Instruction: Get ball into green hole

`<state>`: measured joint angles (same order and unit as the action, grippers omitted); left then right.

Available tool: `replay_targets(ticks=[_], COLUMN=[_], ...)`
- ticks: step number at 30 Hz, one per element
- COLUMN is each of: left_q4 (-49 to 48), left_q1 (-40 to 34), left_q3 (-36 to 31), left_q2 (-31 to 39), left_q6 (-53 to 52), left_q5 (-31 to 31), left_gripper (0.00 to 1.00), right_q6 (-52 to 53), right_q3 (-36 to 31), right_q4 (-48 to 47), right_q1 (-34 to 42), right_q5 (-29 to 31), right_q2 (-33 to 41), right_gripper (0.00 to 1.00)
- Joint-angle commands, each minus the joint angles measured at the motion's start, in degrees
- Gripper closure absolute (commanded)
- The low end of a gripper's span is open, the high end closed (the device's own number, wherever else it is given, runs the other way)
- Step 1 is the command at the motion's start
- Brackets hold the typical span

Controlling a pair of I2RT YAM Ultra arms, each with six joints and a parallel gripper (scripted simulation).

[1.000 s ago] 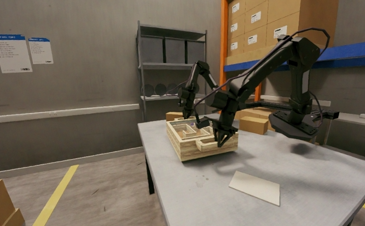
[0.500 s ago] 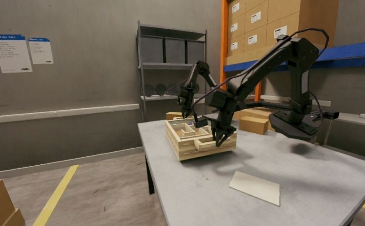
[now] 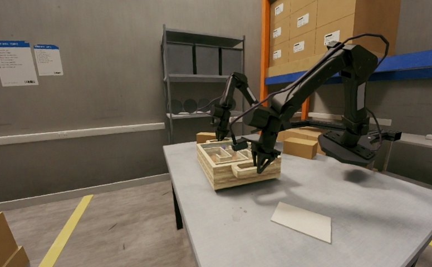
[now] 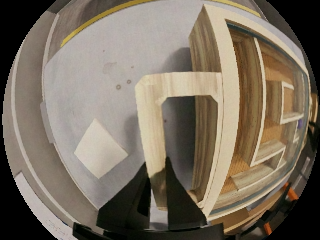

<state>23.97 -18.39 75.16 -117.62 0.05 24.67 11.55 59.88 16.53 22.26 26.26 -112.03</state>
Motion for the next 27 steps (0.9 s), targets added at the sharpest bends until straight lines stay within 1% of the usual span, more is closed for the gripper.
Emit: replay_targets(ticks=[1, 3, 4, 5, 6, 8, 9, 10, 11, 12, 15, 16, 17, 18, 20, 21, 23, 25, 27], left_q4=[-4.3, -2.9, -7.1, -4.6, 1.1, 3.2, 4.1, 5.0, 3.0, 1.8, 1.6, -1.1, 0.6, -0.4, 0.5, 1.7, 1.6, 2.7, 0.2], left_q1=[0.4, 0.7, 0.8, 0.1, -0.5, -1.3, -1.6, -1.9, -2.2, -2.0, -1.9, -2.3, -2.1, -2.2, -2.1, -2.0, -1.8, 0.0, 0.5], left_q3=[2.0, 3.3, 1.7, 2.5, 4.5, 5.9, 6.9, 7.7, 7.4, 7.4, 7.3, 6.2, 6.6, 6.0, 6.1, 6.5, 6.4, 7.1, 6.3], left_q2=[4.4, 4.5, 5.5, 4.3, 3.7, 3.3, -0.4, 0.4, 2.2, 2.5, 2.4, 3.9, 3.5, 3.9, 3.7, 3.4, 3.4, 2.9, 3.2], left_q6=[-2.6, -2.5, -3.5, -2.4, -0.3, 0.5, 0.6, 1.0, 0.7, -0.2, -0.4, -0.7, -0.5, -0.6, -0.5, -0.2, -0.3, -0.5, -1.4], left_q5=[-2.1, -3.3, -3.7, -2.0, 0.8, 2.0, 2.6, 3.1, 3.7, 2.2, 2.3, 2.8, 2.4, 2.5, 2.4, 2.1, 1.9, -0.3, -1.6], left_gripper=[1.00, 1.00, 1.00, 1.00, 1.00, 1.00, 1.00, 1.00, 1.00, 1.00, 1.00, 1.00, 1.00, 1.00, 1.00, 1.00, 1.00, 1.00, 1.00], right_q6=[1.9, 2.5, 1.9, 0.8, -0.2, -0.8, -1.0, -1.2, -1.7, -0.5, -0.2, -1.0, -0.6, -0.7, 0.7, 1.1, 1.3, 2.2, 2.7], right_q3=[3.1, 4.8, 4.1, 4.5, 5.4, 5.9, 6.4, 6.6, 5.6, 5.9, 5.7, 4.8, 5.2, 4.0, 3.3, 5.1, 5.1, 6.2, 6.1], right_q4=[0.5, 3.6, 0.0, 0.0, 1.1, 0.9, 1.0, 0.7, -1.8, -0.1, -0.3, -3.5, -1.6, -2.7, -1.8, -0.4, -0.1, 3.7, 3.5], right_q1=[3.4, 4.0, 4.6, 4.3, 2.9, 1.1, 0.6, 0.2, 0.2, 1.0, 1.5, 1.7, 1.6, 1.7, 1.8, 1.8, 2.0, 2.3, 2.8], right_q5=[4.0, 4.9, 6.0, 4.5, 1.1, -0.5, -1.2, -2.0, -2.0, -0.2, 0.1, 0.1, 0.1, 0.2, 0.0, 0.0, 0.2, 1.2, 2.7], right_q2=[4.0, 3.6, 4.7, 4.1, 3.5, 3.6, 1.1, 0.1, 2.4, 2.5, 2.4, 3.8, 3.3, 3.3, 3.0, 3.0, 3.0, 2.5, 2.7], right_gripper=[1.00, 1.00, 1.00, 1.00, 1.00, 1.00, 1.00, 1.00, 1.00, 1.00, 1.00, 1.00, 1.00, 1.00, 1.00, 1.00, 1.00, 1.00, 1.00])
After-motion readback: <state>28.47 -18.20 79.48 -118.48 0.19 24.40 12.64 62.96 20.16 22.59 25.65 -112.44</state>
